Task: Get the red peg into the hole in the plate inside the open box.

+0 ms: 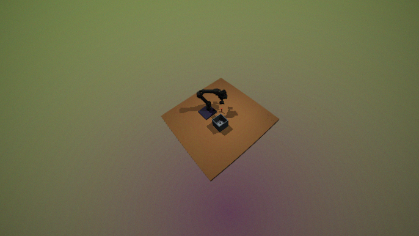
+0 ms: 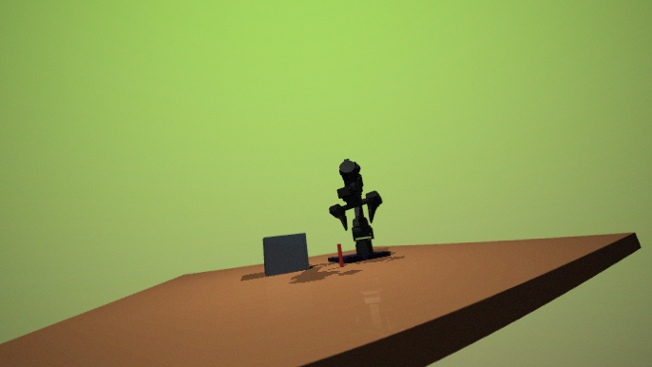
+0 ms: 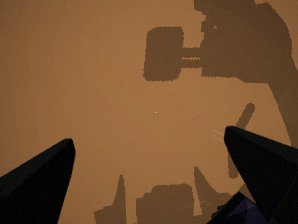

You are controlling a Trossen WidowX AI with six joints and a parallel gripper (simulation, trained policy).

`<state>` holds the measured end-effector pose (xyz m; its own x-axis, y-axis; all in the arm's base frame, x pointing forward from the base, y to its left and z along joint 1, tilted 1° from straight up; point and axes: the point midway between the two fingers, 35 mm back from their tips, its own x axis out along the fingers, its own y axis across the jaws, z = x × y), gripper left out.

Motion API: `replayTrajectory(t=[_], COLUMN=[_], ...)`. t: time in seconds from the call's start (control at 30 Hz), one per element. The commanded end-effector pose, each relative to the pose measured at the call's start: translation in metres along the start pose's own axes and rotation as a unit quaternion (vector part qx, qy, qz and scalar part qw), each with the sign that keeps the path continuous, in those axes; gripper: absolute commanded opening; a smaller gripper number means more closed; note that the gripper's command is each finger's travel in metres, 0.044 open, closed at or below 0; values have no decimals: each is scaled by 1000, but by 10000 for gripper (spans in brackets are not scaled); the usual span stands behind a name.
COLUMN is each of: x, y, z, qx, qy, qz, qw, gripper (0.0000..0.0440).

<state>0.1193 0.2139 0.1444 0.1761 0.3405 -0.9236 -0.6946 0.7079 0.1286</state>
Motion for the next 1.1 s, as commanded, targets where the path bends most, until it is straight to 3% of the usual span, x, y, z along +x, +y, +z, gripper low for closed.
replayTrajectory(t=[0.0,0.27,0.53,0.8,1.07], x=[-1,-2,-3,-4,-5], y=[-8,-26,-43,-58,-73], z=[2,2,0,-5,-12], qx=[59,195,327,453,570], qy=[4,15,24,32,43], qz=[-12,-36,-59,-80,-101], qw=[998,980,943,887,814], gripper=[440,440,440,440,440])
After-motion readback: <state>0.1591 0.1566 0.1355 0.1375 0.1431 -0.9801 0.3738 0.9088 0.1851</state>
